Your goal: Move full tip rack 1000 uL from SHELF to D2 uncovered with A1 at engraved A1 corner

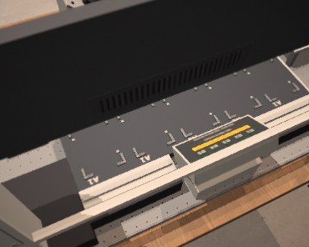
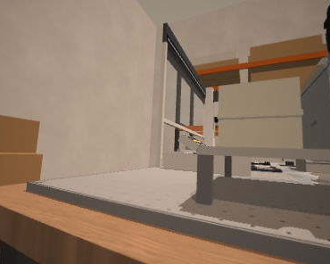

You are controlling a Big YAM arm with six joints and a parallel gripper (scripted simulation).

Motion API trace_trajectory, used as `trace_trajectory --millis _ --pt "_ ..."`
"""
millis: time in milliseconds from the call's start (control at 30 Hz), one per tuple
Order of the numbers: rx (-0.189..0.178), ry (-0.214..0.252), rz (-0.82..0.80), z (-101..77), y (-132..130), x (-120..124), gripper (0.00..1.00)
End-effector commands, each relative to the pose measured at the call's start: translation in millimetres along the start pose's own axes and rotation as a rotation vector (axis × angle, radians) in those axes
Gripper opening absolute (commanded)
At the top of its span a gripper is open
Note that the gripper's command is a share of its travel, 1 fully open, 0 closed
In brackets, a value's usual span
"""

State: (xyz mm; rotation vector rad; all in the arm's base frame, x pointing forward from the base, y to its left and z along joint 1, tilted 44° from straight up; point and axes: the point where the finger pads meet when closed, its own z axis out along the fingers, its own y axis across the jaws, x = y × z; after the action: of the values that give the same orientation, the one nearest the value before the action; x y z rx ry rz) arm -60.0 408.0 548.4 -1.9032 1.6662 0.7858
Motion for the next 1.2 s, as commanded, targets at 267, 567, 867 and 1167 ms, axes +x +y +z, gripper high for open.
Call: trace_trajectory --millis 267,567,867,1167 --pt "0.013 -0.036 -0.027 -17.2 -50.1 -13.7 1.0" --pt "0.013 -0.052 -0.03 -23.5 -72.2 -11.8 1.0" --pt "0.013 -0.052 -0.03 -23.5 -72.2 -11.8 1.0" --pt "0.013 -0.052 -0.03 -23.5 -72.1 -11.7 1.0"
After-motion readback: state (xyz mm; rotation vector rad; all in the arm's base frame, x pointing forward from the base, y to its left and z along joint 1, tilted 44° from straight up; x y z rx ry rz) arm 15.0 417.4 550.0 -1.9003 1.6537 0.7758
